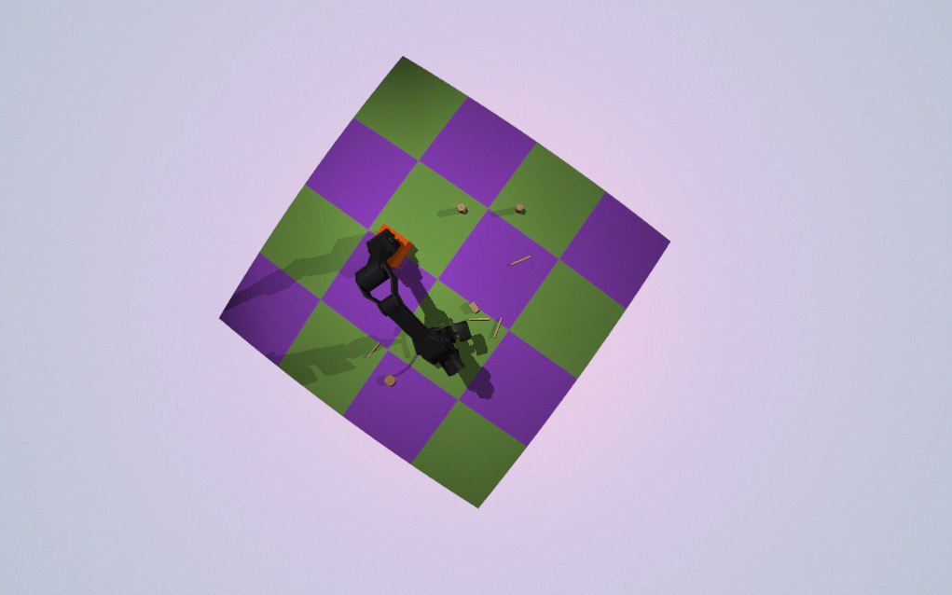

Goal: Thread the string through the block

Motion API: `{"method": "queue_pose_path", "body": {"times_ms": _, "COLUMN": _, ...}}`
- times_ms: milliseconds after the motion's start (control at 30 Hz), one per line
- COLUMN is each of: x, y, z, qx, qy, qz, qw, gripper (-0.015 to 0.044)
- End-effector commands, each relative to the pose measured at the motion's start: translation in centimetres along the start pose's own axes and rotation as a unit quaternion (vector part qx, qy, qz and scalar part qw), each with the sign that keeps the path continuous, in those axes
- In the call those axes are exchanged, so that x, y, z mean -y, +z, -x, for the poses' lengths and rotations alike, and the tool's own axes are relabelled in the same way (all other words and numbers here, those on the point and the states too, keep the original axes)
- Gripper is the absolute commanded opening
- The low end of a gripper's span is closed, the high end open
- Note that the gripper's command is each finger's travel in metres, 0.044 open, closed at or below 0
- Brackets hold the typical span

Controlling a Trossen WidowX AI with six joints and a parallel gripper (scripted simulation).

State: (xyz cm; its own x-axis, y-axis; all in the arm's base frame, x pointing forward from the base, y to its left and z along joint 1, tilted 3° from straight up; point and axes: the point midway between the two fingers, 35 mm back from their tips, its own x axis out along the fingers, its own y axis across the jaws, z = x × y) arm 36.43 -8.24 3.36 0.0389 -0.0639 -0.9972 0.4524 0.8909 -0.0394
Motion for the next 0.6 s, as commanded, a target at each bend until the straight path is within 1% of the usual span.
{"method": "queue_pose_path", "body": {"times_ms": 0, "x": 0.1, "y": 0.3, "z": -0.1, "qx": -0.002, "qy": 0.000, "qz": -0.067, "qw": 0.998, "gripper": 0.0000}}
{"method": "queue_pose_path", "body": {"times_ms": 267, "x": 0.5, "y": 0.9, "z": -0.1, "qx": -0.002, "qy": 0.000, "qz": -0.211, "qw": 0.977, "gripper": 0.0000}}
{"method": "queue_pose_path", "body": {"times_ms": 567, "x": 0.9, "y": 1.6, "z": -0.1, "qx": -0.002, "qy": 0.000, "qz": -0.369, "qw": 0.929, "gripper": 0.0000}}
